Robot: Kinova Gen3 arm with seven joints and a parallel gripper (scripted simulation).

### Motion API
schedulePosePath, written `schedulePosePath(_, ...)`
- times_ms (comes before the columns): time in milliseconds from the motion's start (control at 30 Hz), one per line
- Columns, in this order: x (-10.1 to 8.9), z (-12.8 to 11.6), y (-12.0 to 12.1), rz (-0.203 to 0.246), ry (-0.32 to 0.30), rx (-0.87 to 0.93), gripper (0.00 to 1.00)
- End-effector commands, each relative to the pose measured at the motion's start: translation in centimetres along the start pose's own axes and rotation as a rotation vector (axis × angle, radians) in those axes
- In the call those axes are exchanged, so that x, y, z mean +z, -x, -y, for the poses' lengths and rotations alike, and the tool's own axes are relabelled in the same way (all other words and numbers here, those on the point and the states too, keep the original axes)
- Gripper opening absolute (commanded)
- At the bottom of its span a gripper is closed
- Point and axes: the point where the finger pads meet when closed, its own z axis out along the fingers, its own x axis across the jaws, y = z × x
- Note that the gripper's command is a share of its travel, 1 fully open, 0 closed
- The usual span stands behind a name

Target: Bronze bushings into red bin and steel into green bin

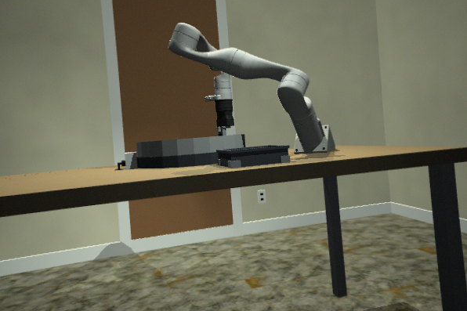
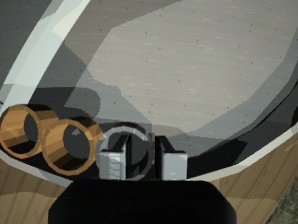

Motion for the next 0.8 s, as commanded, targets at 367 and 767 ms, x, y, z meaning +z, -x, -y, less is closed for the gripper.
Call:
schedulePosePath(367, -0.15, -0.01, -0.32, -0.009, 0.001, -0.002, 0.00)
schedulePosePath(767, -0.15, -0.01, -0.32, -0.009, 0.001, -0.002, 0.00)
